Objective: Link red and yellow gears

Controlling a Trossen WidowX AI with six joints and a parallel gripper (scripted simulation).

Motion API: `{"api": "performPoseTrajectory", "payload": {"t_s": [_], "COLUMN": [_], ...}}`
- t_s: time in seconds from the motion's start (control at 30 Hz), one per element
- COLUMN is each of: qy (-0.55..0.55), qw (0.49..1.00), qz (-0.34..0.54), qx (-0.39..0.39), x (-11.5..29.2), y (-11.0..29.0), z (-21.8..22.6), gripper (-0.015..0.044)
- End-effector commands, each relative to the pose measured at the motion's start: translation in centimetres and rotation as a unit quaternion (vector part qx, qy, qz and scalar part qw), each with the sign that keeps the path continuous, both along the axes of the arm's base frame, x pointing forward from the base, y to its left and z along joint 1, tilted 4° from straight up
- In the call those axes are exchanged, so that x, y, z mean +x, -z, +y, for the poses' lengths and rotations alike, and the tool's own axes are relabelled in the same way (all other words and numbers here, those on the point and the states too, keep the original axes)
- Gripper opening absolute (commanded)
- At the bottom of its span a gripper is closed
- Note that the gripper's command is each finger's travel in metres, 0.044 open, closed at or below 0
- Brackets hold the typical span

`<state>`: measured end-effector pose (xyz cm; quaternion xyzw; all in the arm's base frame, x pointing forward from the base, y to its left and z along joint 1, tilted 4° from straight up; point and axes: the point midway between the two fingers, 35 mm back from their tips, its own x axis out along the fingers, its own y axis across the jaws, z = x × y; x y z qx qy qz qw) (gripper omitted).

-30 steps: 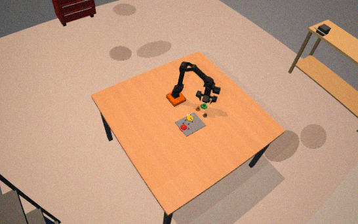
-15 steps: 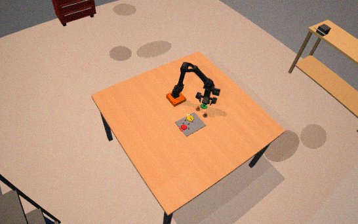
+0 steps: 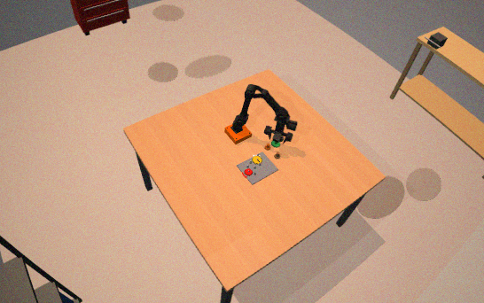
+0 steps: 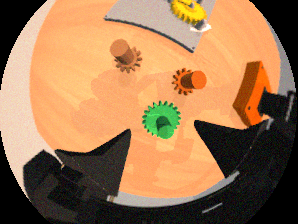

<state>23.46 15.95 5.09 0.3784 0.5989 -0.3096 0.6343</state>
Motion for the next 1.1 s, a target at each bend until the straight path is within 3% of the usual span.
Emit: {"api": "performPoseTrajectory", "payload": {"t_s": [0.0, 0.47, 0.77, 1.07], "qy": [0.002, 0.002, 0.002, 0.002], "qw": [1.0, 1.0, 1.0, 1.0], "qz": [0.004, 0.004, 0.004, 0.004], "qx": [0.0, 0.0, 0.0, 0.0], "x": [-0.1, -0.1, -0.1, 0.1], "y": [0.2, 0.2, 0.2, -1.5], "z": [0.0, 0.0, 0.0, 0.0], "gripper": [0.044, 0.0072, 0.0, 0.0]}}
